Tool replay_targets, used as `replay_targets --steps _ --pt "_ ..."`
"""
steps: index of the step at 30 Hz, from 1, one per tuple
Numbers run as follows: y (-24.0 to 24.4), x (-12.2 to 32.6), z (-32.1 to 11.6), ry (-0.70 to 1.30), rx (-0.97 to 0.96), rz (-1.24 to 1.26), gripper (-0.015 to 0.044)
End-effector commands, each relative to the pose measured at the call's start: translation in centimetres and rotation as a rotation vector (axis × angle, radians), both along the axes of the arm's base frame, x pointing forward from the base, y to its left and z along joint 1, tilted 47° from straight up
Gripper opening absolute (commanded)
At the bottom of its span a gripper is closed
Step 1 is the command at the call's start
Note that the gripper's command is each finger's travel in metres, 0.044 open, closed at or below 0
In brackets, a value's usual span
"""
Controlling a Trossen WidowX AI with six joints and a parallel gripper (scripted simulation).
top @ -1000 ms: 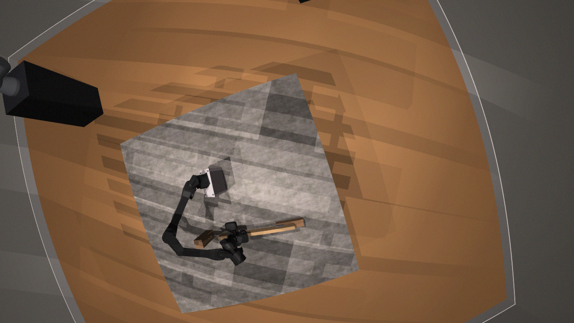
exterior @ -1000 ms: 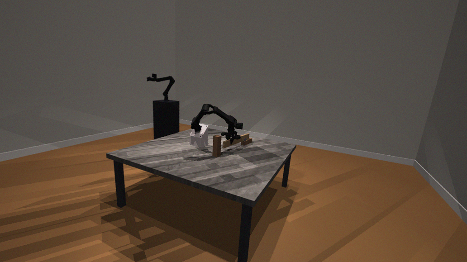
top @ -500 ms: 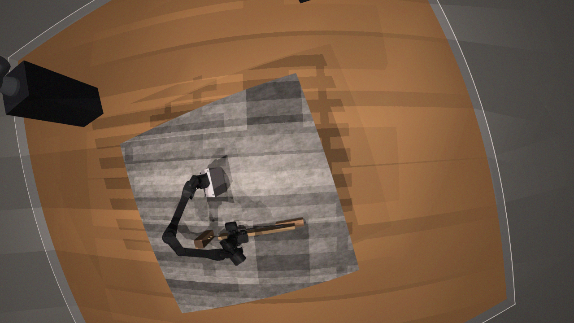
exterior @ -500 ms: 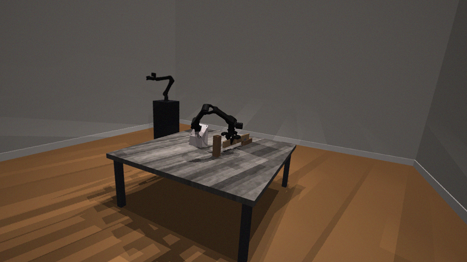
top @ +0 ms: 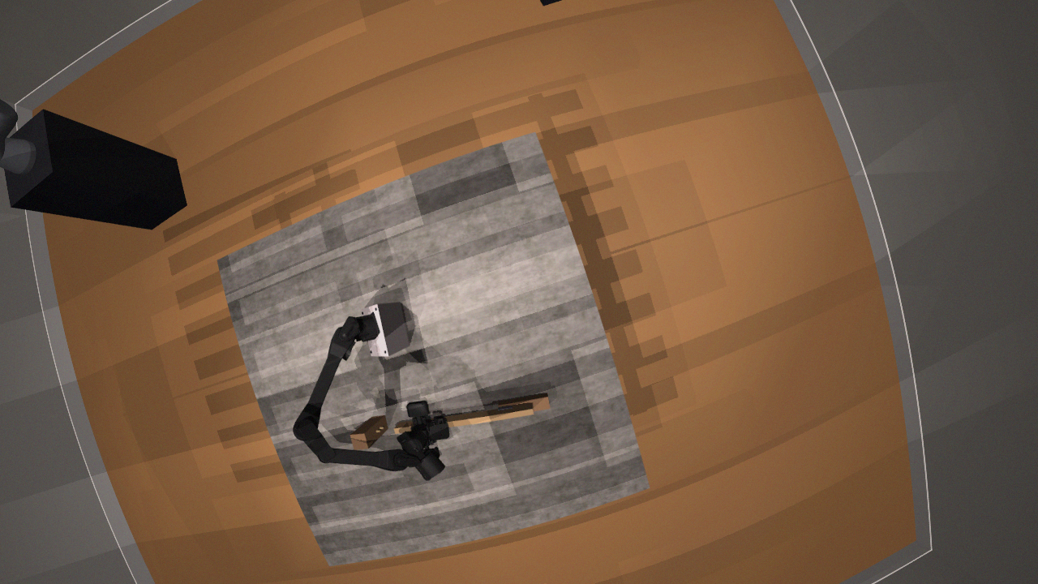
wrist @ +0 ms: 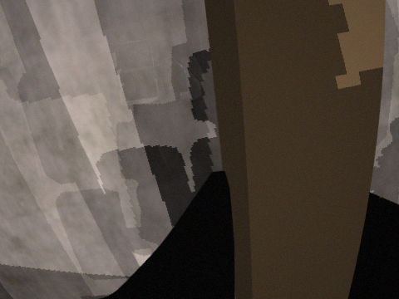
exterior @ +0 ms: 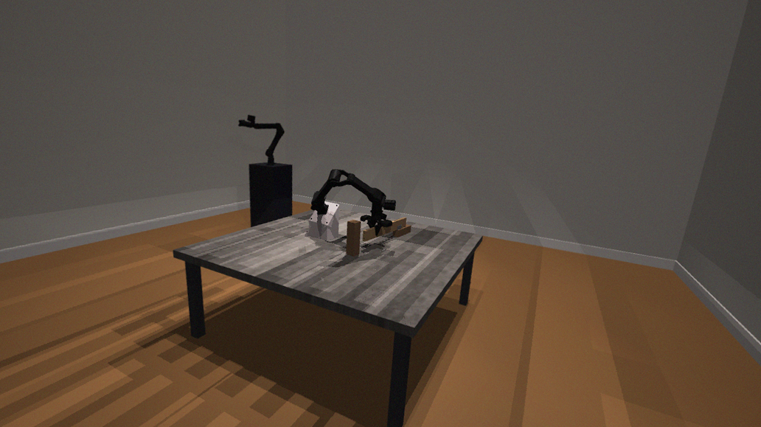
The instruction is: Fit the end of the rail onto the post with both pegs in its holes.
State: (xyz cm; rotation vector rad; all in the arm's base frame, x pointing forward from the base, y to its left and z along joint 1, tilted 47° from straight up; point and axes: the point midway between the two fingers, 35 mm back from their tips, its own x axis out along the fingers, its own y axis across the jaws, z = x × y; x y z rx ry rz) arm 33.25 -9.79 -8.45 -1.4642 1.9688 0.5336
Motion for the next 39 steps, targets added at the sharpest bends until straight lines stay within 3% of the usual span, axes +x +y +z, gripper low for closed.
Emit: replay_targets --steps 1,39 --pt "0.17 0.11 -0.15 -0.003 0.004 0.005 0.0" --pt "0.23 0.06 0.13 -0.003 0.004 0.005 0.0"
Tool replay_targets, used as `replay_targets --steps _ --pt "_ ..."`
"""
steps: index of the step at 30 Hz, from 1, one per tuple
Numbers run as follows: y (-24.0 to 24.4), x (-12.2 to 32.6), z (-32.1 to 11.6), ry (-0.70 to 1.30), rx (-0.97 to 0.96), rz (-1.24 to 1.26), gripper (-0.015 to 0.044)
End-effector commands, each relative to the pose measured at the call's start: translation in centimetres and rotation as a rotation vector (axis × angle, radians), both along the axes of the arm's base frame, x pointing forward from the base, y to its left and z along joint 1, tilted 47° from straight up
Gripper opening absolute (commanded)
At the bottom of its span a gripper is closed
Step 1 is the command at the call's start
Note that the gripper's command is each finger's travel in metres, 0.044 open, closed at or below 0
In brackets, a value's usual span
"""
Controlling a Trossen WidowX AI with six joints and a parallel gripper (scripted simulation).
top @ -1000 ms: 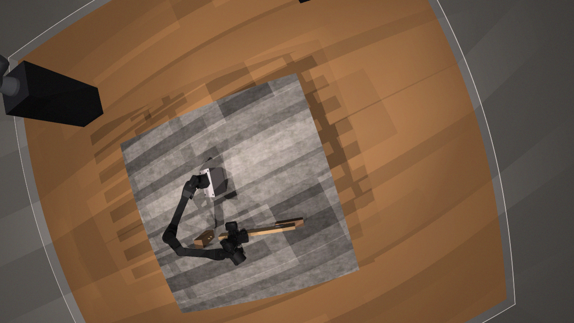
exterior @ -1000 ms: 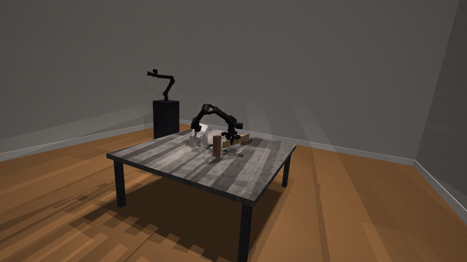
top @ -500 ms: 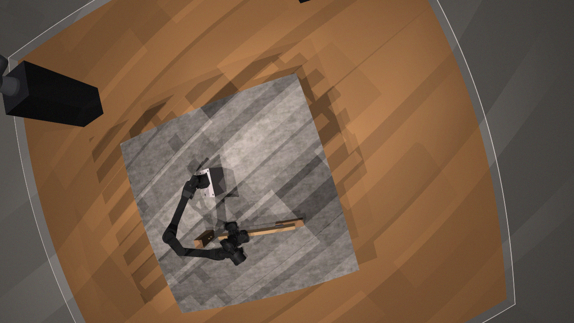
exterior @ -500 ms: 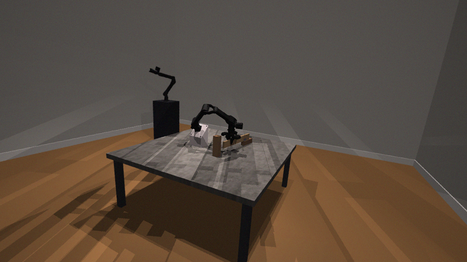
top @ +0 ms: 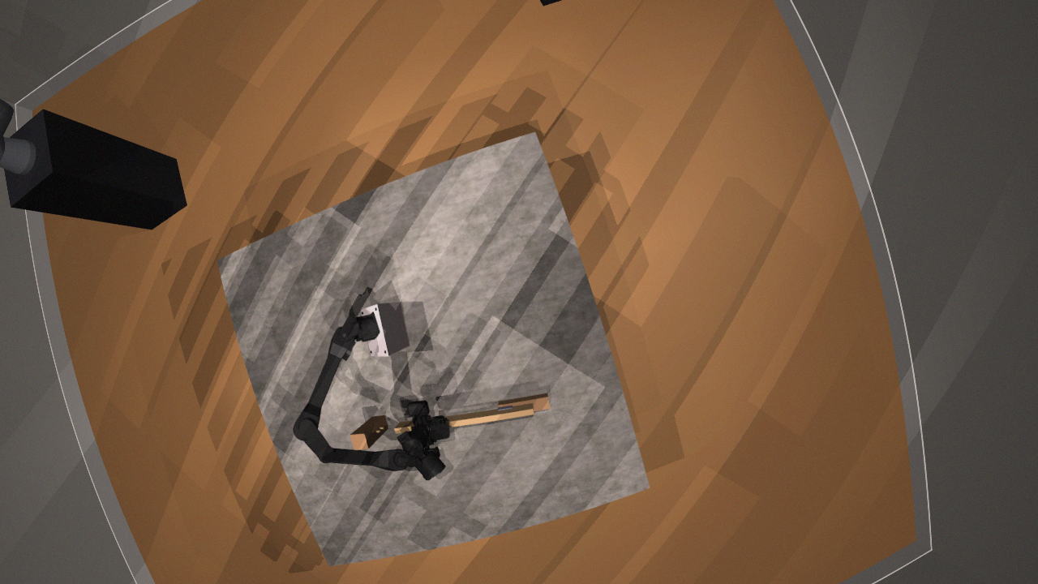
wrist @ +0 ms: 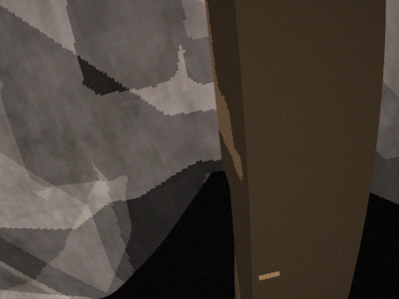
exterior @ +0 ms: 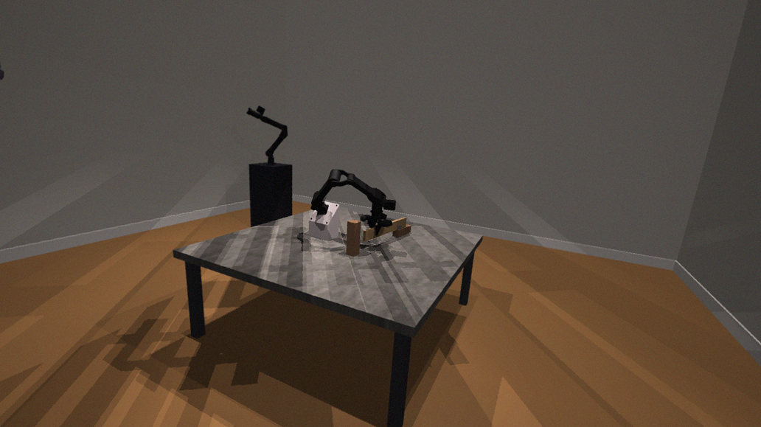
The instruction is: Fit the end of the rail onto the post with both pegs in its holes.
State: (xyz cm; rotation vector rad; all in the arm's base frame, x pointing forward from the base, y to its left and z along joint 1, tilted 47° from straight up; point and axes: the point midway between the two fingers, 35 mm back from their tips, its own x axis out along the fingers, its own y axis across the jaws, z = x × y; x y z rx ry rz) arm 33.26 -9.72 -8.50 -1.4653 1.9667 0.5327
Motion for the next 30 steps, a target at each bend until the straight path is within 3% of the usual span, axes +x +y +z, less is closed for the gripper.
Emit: replay_targets --steps 1,30 --pt "0.13 0.04 0.2 -0.001 0.004 0.004 0.0" --pt "-0.58 -0.12 0.77 -0.001 0.004 0.004 0.0"
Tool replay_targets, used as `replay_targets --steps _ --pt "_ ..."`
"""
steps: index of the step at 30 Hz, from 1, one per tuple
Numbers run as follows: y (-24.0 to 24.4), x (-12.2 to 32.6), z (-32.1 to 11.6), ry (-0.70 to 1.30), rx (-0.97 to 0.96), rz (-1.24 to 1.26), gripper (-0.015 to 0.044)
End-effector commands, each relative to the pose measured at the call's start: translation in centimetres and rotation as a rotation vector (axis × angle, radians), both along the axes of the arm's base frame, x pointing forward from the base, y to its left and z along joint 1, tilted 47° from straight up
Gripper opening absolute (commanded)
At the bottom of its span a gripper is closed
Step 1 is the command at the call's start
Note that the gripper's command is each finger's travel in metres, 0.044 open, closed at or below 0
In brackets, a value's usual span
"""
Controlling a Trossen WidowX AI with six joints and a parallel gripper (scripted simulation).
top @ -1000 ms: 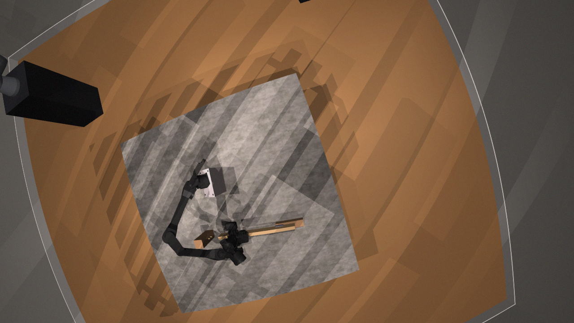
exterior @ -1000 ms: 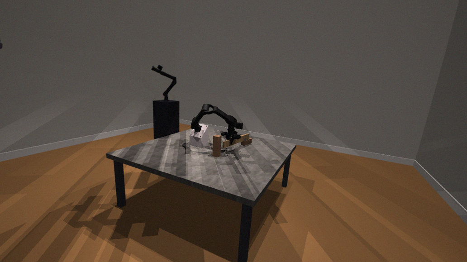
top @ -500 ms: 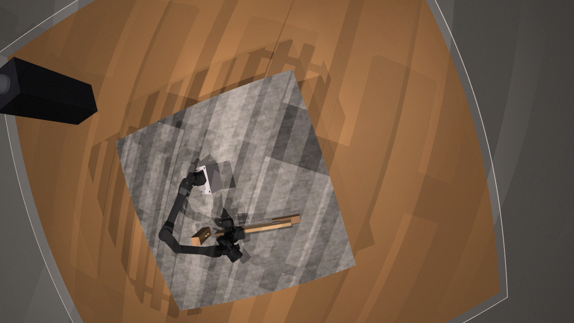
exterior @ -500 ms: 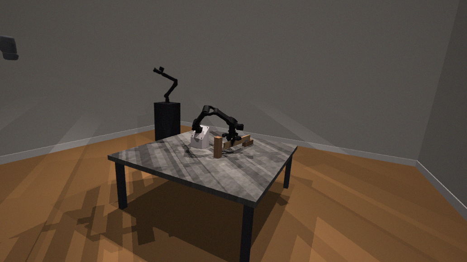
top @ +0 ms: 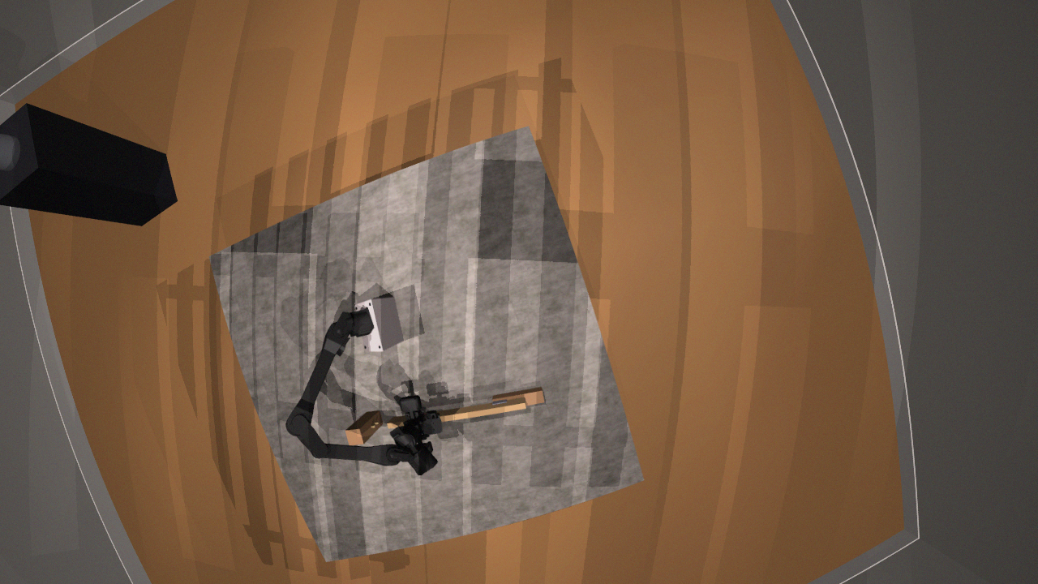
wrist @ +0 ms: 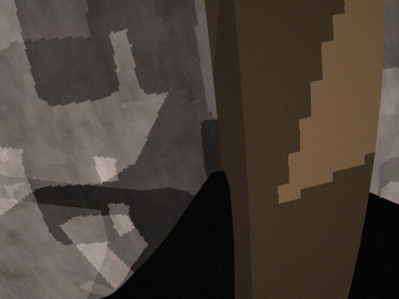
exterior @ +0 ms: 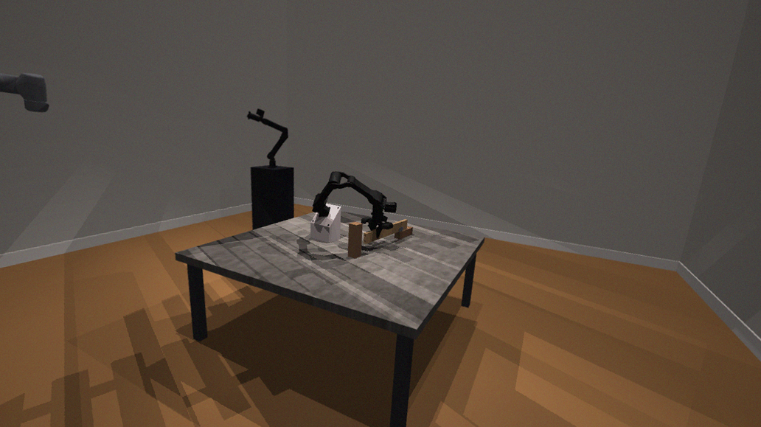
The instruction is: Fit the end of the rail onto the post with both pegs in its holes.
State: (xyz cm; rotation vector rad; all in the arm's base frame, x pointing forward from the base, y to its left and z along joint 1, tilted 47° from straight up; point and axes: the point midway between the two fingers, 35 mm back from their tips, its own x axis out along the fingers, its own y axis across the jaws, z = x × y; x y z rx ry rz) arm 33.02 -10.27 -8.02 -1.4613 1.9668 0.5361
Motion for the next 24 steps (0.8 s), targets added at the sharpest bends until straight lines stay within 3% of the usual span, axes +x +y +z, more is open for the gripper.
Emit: replay_targets --steps 1,24 --pt "-0.05 0.12 0.33 -0.002 0.0 0.005 0.0" --pt "-0.47 0.0 0.9 -0.002 0.0 0.005 0.0"
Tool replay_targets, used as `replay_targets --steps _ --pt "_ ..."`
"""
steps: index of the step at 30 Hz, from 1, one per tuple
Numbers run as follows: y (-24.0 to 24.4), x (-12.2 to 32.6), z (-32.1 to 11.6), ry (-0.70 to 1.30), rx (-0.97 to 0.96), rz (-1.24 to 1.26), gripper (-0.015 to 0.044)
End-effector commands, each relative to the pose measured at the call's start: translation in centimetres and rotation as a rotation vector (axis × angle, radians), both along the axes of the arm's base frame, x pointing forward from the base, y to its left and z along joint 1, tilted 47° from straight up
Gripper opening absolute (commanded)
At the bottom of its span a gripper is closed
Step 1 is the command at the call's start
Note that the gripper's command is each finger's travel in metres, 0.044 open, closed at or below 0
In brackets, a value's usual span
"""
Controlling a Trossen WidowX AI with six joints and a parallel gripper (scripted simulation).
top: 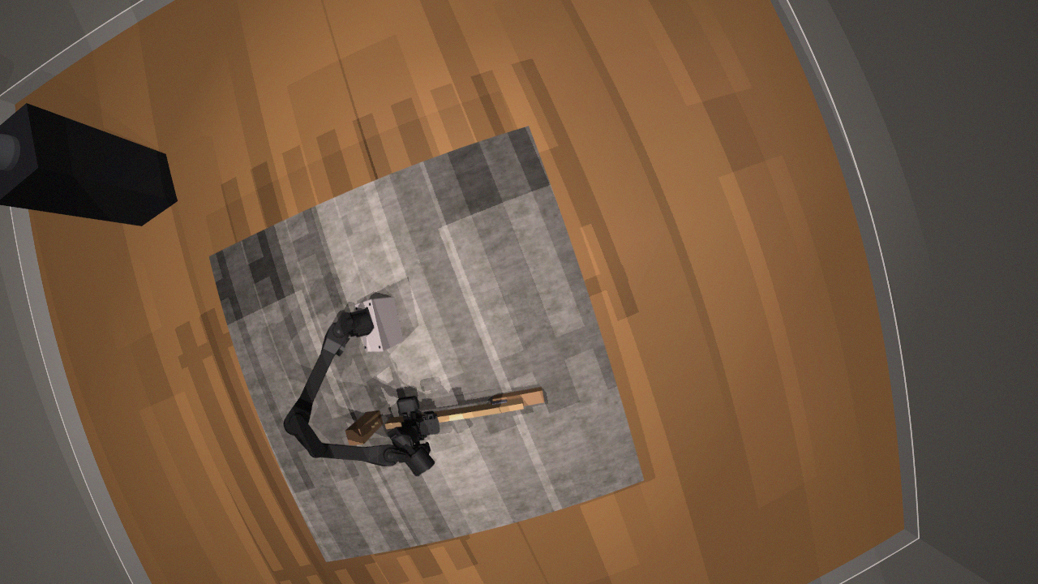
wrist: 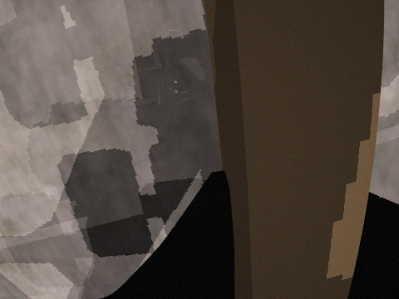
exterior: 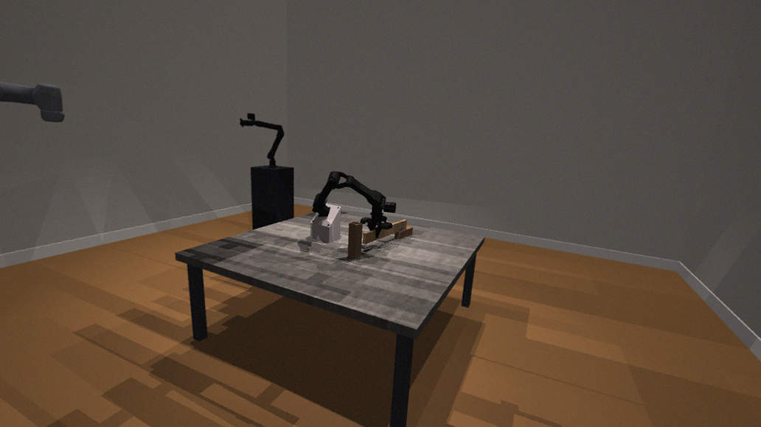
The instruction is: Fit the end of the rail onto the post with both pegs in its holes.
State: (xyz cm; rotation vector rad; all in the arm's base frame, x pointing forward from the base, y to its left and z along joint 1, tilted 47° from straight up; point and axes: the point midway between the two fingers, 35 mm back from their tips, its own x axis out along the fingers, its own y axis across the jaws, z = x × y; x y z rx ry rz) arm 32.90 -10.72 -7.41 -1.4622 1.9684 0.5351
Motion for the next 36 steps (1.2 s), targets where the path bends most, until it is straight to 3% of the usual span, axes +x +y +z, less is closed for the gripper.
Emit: replay_targets --steps 1,36 --pt "-0.04 0.11 0.3 -0.003 0.001 0.006 0.0" --pt "-0.76 -0.17 1.1 -0.002 0.001 0.006 0.0"
